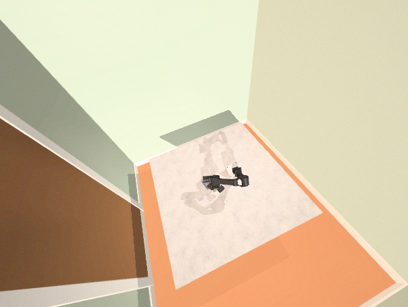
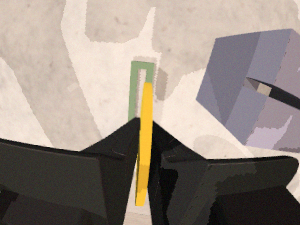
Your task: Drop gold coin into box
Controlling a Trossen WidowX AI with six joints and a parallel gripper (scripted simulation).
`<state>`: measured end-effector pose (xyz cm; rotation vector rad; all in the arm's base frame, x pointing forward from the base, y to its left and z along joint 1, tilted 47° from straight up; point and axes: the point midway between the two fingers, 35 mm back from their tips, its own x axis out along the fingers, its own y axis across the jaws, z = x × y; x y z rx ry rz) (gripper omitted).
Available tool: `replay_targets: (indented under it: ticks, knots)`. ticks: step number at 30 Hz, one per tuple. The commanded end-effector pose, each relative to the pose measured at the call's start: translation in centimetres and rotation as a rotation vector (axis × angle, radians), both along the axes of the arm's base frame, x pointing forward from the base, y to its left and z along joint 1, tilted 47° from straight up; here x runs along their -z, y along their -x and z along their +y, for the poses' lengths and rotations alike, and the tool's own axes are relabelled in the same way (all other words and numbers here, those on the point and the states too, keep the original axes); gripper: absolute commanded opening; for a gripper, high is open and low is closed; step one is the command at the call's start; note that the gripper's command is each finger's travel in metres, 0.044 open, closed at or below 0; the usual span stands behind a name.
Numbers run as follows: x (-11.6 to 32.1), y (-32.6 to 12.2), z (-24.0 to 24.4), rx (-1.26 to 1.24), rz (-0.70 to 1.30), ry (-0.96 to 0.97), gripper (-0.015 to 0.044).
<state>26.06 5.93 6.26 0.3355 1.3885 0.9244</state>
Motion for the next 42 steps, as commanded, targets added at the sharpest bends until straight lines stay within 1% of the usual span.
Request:
replay_targets:
  ticks: [1, 25, 42]
  knots:
    - [-0.6, -0.2, -0.8, -0.004, -0.002, 0.005, 0.0]
    - [-4.5, -0.2, -4.7, -0.01, -0.005, -0.001, 0.0]
    - [-4.5, -0.1, -4.7, -0.401, -0.414, -0.051, 0.0]
